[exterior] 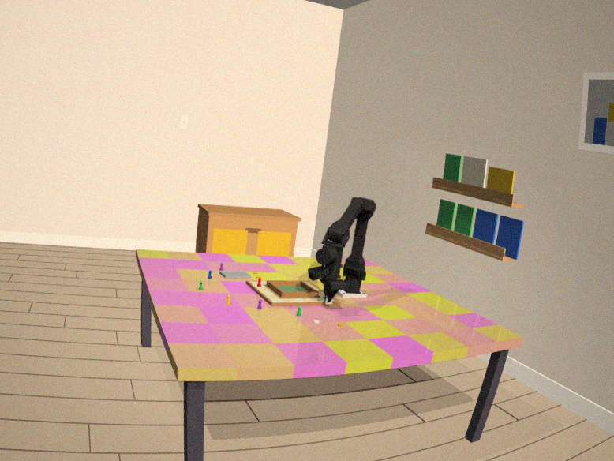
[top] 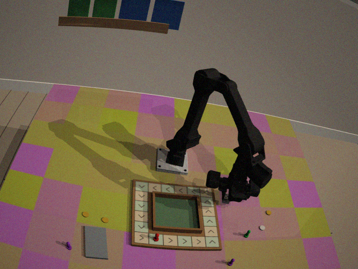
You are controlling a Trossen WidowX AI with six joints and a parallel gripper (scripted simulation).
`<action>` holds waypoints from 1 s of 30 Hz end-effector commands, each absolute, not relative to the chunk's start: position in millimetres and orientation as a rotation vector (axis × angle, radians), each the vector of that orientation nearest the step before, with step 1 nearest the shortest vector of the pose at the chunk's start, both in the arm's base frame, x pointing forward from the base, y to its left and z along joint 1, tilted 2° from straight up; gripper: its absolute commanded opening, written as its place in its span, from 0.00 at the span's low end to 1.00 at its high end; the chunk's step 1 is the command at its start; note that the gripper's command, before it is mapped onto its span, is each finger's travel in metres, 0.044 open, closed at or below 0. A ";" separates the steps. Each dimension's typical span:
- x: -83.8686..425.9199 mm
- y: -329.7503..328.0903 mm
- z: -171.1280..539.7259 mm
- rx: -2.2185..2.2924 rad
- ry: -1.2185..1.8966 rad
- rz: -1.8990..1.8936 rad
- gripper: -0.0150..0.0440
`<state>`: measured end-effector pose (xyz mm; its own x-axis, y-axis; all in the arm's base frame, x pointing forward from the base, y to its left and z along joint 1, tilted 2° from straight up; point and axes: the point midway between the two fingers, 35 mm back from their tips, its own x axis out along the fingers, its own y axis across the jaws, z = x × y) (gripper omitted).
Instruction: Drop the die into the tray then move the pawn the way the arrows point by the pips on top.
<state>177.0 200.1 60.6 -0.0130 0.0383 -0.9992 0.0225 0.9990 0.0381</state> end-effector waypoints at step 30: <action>206.2 173.1 151.4 0.032 1.573 0.044 0.25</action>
